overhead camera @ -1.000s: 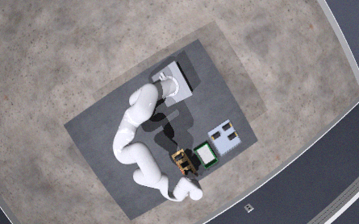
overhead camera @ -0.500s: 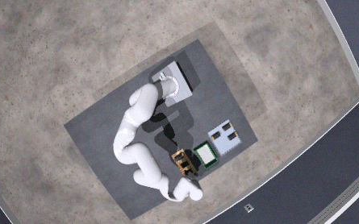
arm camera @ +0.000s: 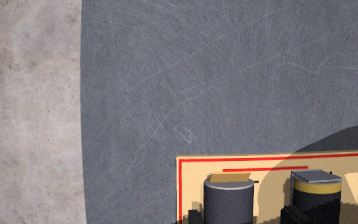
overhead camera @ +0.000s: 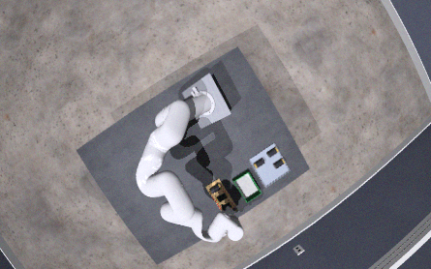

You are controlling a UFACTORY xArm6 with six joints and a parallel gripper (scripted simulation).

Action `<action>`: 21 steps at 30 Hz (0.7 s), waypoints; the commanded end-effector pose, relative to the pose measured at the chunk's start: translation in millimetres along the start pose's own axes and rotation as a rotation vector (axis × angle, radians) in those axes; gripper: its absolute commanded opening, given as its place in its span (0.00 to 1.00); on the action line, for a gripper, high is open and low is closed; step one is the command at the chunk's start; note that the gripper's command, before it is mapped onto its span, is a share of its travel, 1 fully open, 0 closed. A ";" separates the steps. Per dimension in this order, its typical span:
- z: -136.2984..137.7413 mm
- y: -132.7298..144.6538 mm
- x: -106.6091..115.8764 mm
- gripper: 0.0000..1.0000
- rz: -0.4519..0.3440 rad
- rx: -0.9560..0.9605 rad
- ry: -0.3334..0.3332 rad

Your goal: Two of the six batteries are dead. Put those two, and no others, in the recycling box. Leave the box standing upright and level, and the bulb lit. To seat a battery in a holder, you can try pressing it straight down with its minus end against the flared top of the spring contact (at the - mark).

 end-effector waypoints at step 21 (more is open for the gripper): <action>-1.2 -0.2 -36.9 0.51 -0.001 -0.001 -0.003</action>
Point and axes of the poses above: the point where the finger pads meet when closed, its own x axis back along the fingers, its own z axis across the jaws, y = z × x, the point moved 3 cm from there along x, back along the fingers, and after that the axes turned 8 degrees about -x, right-handed, at the moved point
